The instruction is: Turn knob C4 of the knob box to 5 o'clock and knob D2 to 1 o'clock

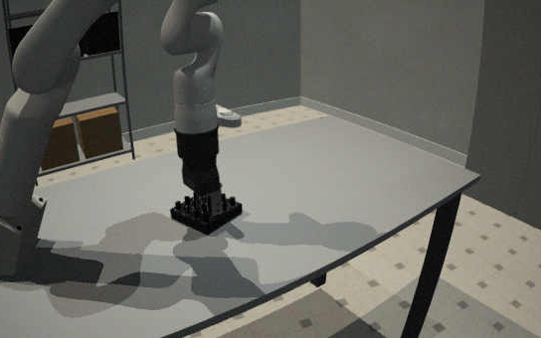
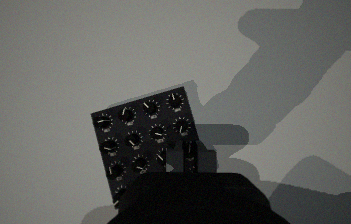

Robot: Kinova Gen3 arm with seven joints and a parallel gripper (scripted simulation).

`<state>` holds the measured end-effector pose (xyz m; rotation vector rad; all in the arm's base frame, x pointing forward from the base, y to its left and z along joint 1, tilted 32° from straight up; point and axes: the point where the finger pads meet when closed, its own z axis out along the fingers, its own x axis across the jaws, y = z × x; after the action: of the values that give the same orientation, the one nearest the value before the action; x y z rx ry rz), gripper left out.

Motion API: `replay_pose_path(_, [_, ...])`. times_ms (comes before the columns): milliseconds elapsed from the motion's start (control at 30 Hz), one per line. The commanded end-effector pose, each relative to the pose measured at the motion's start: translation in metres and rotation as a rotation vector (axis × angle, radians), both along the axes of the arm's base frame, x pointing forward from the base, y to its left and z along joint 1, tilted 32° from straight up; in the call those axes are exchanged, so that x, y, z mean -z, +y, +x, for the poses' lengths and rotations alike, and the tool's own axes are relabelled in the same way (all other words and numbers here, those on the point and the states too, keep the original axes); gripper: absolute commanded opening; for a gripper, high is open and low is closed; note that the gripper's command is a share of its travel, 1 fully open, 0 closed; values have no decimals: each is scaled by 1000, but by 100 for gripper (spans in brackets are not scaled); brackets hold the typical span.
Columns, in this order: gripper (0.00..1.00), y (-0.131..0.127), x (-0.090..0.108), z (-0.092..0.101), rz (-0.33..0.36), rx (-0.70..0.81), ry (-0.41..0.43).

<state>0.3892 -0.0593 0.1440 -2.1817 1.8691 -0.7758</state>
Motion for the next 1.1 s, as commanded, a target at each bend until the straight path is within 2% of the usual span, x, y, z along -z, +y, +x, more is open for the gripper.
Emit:
replay_pose_path(0, [30,1,0,0,19,34,-12])
replay_pose_path(67, [30,1,0,0,19,34,-12])
replay_pose_path(567, [30,1,0,0,197,345,-86])
replay_pose_path(633, [30,1,0,0,197,345,-86])
replay_pose_path(1067, [30,1,0,0,364,638,-156])
